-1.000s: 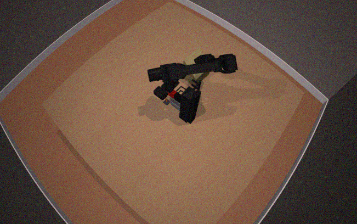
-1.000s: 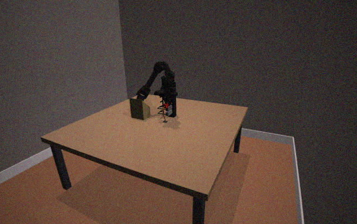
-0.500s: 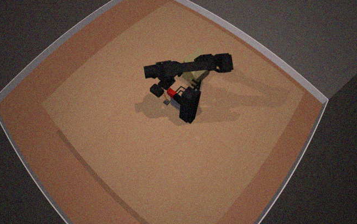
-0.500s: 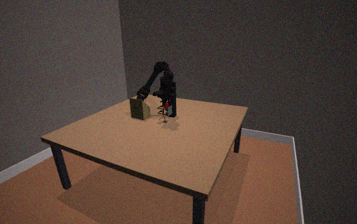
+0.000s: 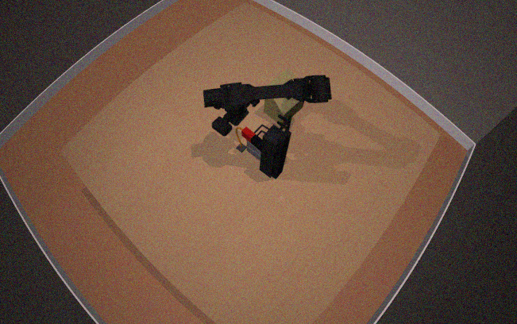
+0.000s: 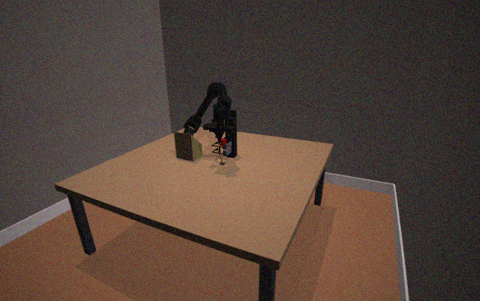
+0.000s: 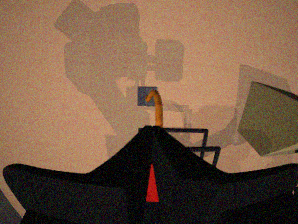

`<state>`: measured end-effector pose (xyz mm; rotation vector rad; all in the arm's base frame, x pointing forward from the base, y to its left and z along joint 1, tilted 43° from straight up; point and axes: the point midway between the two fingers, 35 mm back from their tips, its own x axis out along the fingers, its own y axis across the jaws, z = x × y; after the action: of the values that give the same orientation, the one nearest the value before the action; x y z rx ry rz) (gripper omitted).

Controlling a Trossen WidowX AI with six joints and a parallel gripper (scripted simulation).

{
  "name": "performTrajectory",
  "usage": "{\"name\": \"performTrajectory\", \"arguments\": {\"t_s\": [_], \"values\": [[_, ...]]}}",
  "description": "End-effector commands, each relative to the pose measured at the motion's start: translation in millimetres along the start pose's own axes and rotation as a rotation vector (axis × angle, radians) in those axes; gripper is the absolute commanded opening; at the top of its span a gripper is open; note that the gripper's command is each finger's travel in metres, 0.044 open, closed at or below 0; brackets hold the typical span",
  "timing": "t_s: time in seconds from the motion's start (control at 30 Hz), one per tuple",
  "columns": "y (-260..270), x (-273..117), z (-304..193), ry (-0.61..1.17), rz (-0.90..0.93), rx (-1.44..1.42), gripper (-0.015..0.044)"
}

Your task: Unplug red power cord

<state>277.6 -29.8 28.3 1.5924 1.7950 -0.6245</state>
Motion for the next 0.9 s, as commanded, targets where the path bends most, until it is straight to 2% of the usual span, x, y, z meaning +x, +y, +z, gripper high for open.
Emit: {"name": "performTrajectory", "arguments": {"t_s": [0.0, 0.87], "values": [[0, -2, 7, -0.006, 0.002, -0.008, 0.0000], [2, -1, 32, -0.004, 0.003, -0.006, 0.0000]]}}
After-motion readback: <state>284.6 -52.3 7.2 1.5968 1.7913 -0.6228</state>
